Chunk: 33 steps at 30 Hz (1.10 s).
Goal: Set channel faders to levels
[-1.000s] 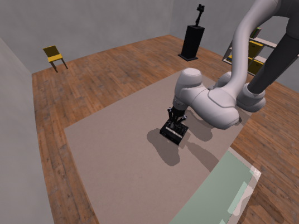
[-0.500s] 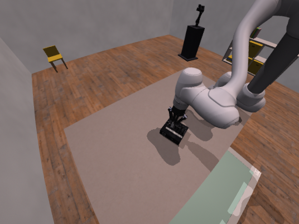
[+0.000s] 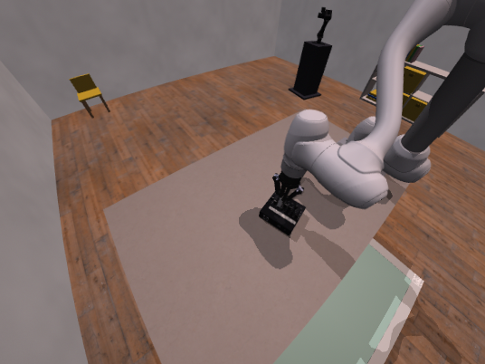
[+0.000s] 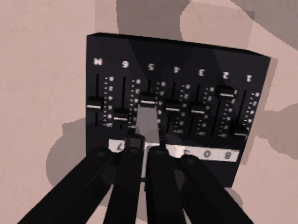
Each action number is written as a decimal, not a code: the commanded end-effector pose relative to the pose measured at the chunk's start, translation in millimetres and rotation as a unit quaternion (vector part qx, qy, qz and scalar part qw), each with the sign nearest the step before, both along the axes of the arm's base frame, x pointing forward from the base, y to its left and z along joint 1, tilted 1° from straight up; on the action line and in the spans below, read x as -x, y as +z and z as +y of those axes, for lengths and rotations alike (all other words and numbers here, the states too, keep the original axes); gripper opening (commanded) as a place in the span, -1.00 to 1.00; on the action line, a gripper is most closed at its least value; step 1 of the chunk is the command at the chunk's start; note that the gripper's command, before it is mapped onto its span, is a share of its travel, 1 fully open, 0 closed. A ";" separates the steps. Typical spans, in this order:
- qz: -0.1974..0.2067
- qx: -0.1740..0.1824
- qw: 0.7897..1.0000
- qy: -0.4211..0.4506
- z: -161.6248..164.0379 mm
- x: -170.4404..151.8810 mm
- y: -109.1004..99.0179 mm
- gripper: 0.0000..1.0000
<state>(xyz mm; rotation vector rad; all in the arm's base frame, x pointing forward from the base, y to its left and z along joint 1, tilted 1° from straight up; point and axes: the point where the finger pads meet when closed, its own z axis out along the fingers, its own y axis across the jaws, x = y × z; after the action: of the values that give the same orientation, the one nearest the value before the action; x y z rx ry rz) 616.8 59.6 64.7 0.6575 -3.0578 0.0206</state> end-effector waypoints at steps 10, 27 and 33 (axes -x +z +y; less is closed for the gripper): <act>0.000 0.000 1.000 0.000 0.0 0.1 0.1 -1.00; 0.000 0.000 1.000 0.000 0.7 -1.5 0.1 -1.00; 0.000 0.000 1.000 0.000 2.1 -4.6 0.0 -1.00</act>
<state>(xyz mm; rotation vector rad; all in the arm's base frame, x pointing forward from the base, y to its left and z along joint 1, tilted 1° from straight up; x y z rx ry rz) 620.6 61.3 64.6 0.6575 -3.0577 0.0206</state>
